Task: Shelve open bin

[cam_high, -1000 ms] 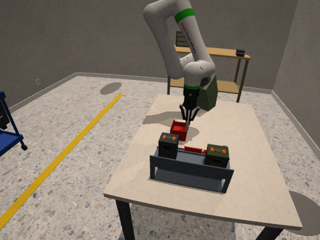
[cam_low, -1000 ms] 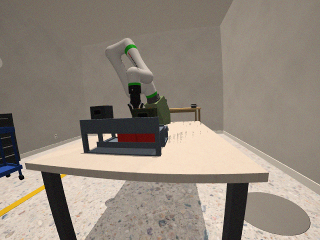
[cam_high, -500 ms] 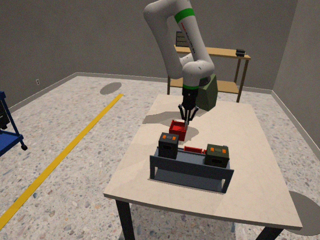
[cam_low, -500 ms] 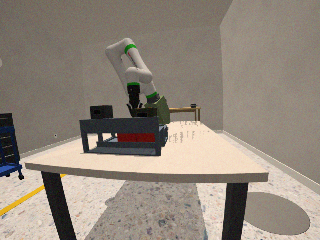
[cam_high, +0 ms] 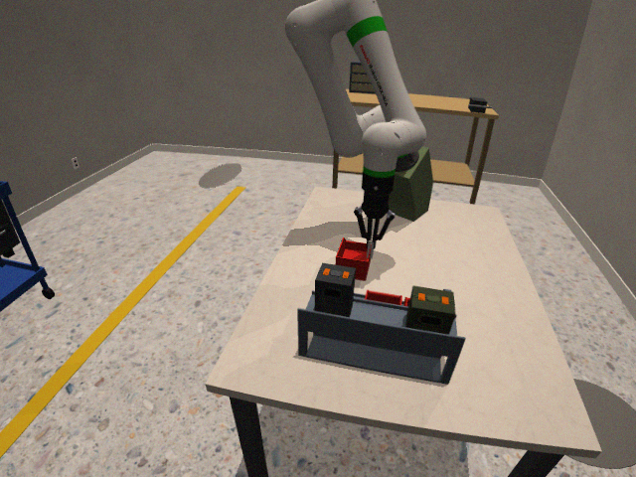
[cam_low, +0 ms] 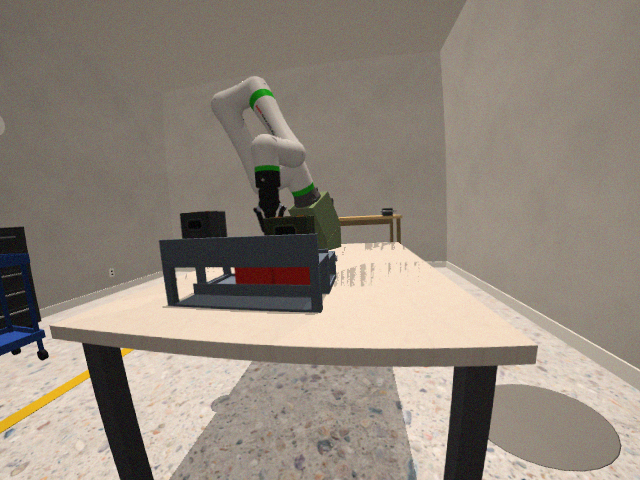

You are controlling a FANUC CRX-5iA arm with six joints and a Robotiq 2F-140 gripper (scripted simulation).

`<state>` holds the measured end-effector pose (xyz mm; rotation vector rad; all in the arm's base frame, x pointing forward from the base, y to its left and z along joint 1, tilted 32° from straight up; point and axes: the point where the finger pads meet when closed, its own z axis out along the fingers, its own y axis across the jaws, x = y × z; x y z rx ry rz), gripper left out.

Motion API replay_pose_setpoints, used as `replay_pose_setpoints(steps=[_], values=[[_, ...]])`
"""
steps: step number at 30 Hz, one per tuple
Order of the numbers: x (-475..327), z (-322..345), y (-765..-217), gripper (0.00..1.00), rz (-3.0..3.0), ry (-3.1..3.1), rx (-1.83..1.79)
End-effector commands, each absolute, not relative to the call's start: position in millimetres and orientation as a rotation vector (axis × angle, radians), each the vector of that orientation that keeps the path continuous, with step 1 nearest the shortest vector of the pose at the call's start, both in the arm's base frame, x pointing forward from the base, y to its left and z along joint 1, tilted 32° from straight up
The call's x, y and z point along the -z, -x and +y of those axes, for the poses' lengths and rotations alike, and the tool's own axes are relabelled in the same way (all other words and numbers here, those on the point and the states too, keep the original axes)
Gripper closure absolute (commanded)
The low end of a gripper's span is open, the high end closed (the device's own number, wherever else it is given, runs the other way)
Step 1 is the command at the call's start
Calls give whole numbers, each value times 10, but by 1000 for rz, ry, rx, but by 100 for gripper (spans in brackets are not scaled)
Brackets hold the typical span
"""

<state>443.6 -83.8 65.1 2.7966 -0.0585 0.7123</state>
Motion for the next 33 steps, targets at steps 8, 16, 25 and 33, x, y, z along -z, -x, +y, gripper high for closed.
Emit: replay_pose_setpoints(steps=[8, 16, 25, 33], values=[[-652, -837, -4437, 100, -58, -2797, -713], [-652, -837, -4437, 100, -58, -2797, -713], [-652, -837, -4437, 100, -58, -2797, -713], [-684, -835, -4495, 100, -58, -2797, -713]])
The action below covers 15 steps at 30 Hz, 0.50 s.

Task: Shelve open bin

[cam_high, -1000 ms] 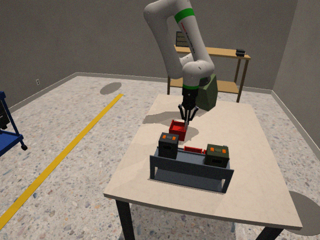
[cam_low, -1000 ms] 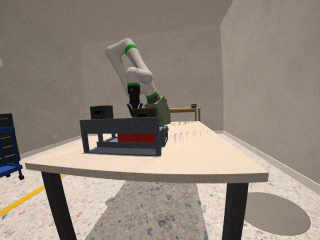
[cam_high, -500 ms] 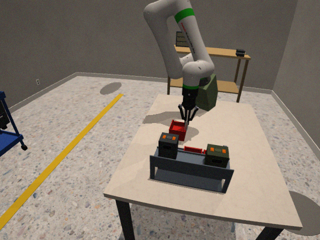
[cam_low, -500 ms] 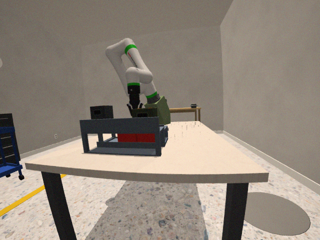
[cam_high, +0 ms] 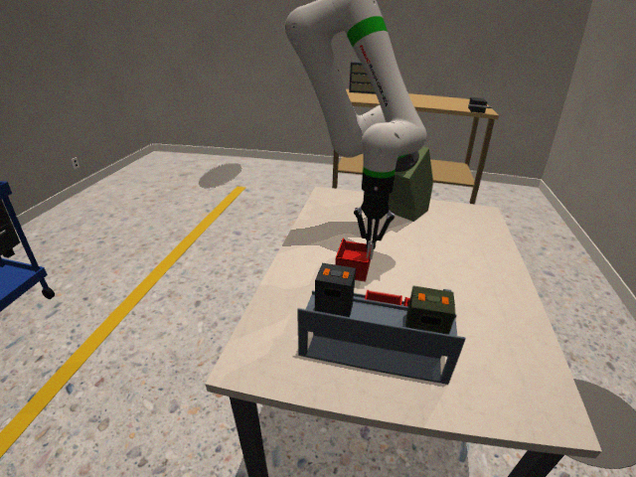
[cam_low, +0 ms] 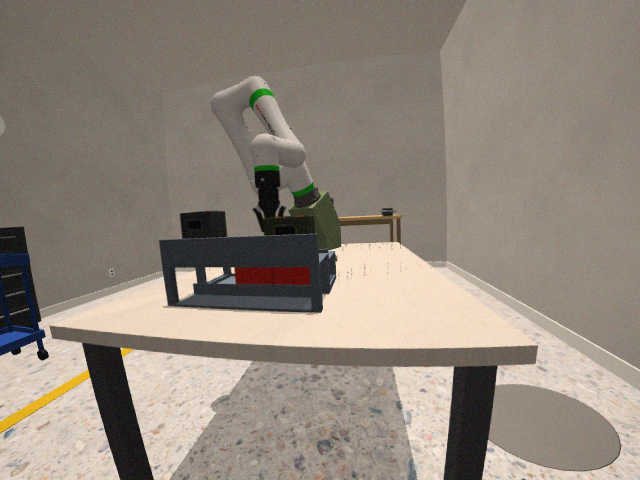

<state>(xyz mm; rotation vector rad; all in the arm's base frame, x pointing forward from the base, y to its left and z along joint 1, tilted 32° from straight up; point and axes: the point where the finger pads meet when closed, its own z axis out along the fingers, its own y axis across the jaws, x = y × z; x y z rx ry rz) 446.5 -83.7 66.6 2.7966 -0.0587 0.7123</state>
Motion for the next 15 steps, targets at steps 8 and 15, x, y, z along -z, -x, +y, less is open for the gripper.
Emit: replay_pose_setpoints(steps=[8, 15], values=[[-760, -832, -4637, 100, -58, -2797, -713], [-820, -829, -4747, 100, -58, -2797, -713]])
